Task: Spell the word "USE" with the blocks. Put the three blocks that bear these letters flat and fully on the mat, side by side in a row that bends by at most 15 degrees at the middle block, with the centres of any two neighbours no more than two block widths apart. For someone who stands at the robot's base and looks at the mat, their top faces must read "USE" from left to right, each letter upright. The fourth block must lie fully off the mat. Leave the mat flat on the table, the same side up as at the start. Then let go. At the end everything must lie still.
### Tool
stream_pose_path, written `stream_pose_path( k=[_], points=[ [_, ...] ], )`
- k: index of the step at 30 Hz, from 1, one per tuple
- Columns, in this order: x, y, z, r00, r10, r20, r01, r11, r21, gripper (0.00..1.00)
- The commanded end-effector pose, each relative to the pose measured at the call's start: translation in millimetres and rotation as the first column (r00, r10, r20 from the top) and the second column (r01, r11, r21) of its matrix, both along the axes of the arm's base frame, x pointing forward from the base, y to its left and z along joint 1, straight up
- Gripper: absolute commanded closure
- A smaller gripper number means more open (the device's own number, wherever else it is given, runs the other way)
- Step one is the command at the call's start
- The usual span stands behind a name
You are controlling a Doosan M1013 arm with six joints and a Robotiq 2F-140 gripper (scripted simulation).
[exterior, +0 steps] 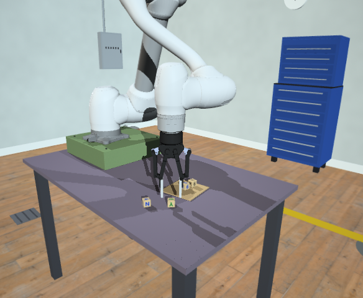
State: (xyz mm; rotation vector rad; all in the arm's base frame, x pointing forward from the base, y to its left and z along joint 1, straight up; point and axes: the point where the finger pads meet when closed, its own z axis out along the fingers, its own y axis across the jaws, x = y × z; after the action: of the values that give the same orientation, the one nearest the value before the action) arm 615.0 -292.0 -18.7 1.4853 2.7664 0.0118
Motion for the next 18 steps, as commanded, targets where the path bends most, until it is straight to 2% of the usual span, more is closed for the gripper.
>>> stream_pose_path(
  k=[1, 18],
  points=[
    [0.1, 0.0, -1.3, 1.0, 0.0, 0.0, 0.0, 1.0, 0.0, 0.63],
    [0.1, 0.1, -3.1, 1.0, 0.0, 0.0, 0.0, 1.0, 0.0, 0.63]
  ],
)
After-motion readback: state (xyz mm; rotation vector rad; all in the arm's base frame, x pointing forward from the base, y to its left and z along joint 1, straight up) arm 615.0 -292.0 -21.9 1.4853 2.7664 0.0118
